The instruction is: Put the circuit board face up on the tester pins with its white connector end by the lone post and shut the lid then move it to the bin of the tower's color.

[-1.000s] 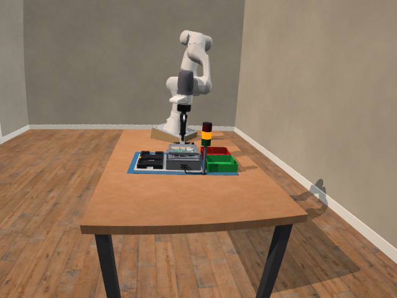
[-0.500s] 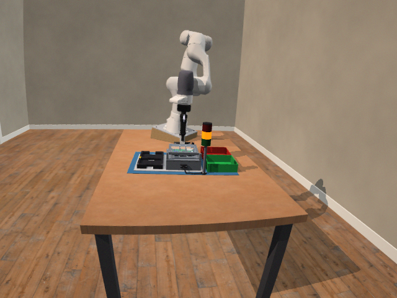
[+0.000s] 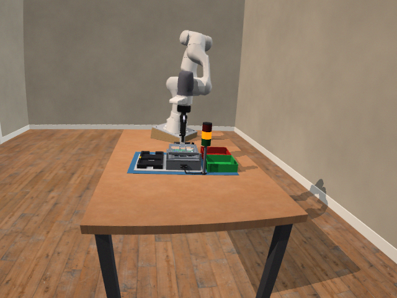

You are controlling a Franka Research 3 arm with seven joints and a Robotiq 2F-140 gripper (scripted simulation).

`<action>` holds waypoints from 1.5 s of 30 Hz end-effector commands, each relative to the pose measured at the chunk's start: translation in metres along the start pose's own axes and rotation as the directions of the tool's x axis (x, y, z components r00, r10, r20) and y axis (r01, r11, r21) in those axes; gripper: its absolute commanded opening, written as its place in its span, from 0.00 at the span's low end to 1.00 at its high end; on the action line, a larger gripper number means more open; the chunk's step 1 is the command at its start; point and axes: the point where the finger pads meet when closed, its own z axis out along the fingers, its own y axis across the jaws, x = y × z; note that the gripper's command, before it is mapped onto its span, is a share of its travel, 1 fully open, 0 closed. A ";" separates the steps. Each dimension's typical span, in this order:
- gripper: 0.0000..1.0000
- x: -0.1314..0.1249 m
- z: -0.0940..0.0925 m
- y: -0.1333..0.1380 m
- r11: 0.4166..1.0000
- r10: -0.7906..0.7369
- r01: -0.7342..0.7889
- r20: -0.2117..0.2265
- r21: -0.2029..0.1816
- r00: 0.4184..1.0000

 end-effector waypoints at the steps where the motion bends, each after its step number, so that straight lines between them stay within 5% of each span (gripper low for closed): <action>1: 0.30 0.000 0.000 0.000 1.000 -0.001 0.001 0.001 0.002 1.000; 27: 0.30 0.000 -0.004 0.000 1.000 -0.001 0.001 0.001 0.002 1.000; 38: 0.30 0.000 -0.033 0.000 1.000 -0.001 0.001 0.001 0.002 1.000; 45: 0.30 0.000 -0.070 0.000 1.000 -0.001 0.001 0.001 0.002 1.000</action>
